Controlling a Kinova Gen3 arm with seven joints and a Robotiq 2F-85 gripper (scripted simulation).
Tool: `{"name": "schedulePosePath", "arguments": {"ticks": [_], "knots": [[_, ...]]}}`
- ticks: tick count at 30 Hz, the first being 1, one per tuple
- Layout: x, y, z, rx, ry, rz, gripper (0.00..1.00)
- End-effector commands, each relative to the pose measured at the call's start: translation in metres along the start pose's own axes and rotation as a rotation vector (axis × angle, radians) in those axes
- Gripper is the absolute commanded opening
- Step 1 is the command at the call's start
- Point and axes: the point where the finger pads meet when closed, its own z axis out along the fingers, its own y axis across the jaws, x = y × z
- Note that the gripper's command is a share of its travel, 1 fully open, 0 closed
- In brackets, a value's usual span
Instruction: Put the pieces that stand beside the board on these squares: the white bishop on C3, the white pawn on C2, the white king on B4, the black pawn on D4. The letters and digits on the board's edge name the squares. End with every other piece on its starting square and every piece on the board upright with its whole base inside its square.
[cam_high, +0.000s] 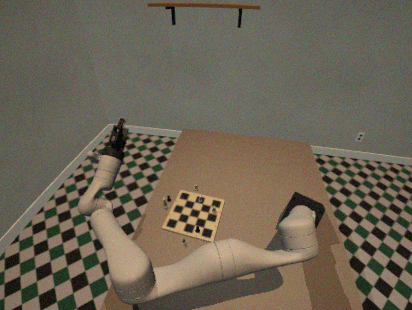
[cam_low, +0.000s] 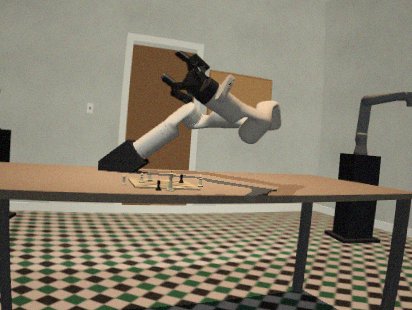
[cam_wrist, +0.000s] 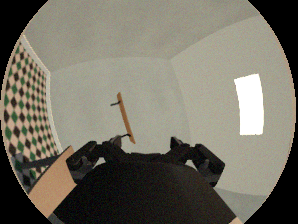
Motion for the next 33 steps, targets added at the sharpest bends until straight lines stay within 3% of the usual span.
{"name": "schedulePosePath", "arguments": {"ticks": [1,4,5,14,15,25,26,33], "knots": [[0.002,0.002,-0.005,0.006,0.005,0.005,1.00],[0.002,0.002,-0.005,0.006,0.005,0.005,1.00],[-0.004,0.000,-0.023,0.032,-0.004,0.064,1.00],[-0.004,0.000,-0.023,0.032,-0.004,0.064,1.00],[-0.010,-0.002,-0.041,0.060,-0.016,0.122,1.00],[-0.010,-0.002,-0.041,0.060,-0.016,0.122,1.00],[-0.017,-0.004,-0.058,0.088,-0.029,0.179,1.00],[-0.017,-0.004,-0.058,0.088,-0.029,0.179,1.00]]}}
